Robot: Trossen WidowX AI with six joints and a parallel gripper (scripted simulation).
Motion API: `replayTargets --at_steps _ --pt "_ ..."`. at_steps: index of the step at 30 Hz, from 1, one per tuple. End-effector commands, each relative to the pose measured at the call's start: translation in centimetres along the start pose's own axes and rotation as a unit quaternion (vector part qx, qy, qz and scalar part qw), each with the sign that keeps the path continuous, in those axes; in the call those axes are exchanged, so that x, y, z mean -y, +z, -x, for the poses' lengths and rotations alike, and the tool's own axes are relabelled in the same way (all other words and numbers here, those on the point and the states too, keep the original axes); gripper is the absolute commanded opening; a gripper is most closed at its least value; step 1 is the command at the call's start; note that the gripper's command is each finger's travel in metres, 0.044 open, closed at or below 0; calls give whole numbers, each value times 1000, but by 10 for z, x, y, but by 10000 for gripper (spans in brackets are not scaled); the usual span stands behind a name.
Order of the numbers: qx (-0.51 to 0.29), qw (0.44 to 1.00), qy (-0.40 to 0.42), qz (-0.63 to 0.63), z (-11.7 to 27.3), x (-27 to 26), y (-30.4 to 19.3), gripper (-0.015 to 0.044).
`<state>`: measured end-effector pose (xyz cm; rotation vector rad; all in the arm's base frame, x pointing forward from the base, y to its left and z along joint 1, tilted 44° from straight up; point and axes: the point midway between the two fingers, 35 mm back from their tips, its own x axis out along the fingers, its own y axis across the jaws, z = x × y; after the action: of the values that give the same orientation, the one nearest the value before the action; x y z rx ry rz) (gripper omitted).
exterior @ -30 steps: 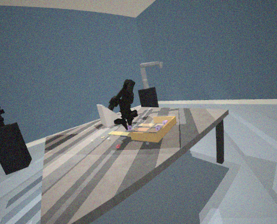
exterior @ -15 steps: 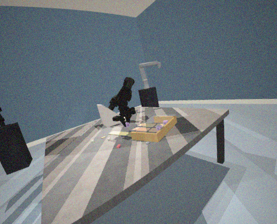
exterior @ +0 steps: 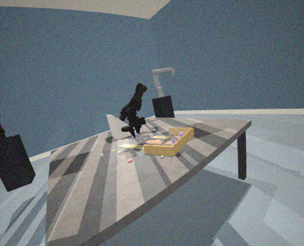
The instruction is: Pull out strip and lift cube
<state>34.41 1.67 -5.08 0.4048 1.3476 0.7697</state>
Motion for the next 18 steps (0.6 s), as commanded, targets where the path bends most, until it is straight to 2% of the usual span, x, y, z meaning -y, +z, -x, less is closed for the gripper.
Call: replayTargets --at_steps 1,11,18 --pt "1 1000 -4 3 2 -5 -15 0" --pt "1 1000 -4 2 1 -13 -38 0" --pt "1 1000 -5 2 36 -13 -38 0"
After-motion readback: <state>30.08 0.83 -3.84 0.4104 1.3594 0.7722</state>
